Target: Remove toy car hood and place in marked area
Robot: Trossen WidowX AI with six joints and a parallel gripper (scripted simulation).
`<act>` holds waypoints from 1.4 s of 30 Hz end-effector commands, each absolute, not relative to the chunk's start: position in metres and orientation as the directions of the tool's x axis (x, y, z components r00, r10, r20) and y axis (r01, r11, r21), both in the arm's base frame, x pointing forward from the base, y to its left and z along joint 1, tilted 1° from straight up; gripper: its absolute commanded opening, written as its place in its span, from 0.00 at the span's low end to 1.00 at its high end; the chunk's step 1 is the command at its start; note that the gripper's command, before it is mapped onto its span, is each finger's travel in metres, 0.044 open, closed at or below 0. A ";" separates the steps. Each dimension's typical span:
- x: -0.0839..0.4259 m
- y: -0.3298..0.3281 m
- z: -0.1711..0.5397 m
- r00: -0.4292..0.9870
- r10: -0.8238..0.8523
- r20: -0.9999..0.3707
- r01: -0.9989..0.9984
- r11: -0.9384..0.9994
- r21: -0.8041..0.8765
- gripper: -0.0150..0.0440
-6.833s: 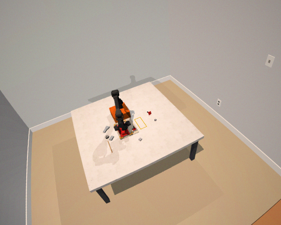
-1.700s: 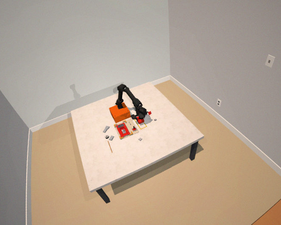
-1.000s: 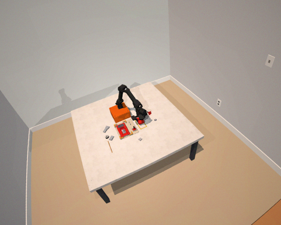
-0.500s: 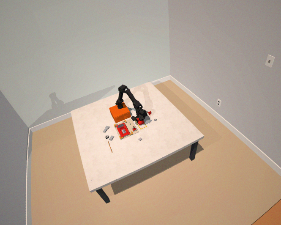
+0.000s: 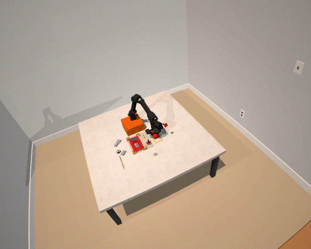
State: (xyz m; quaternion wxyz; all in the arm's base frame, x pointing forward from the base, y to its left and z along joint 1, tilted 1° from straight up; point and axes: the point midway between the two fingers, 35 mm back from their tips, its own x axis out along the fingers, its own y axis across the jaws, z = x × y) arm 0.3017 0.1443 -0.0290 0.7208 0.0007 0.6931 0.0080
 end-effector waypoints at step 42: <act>0.302 0.144 -0.041 0.039 0.012 -0.999 -0.010 1.000 0.012 1.00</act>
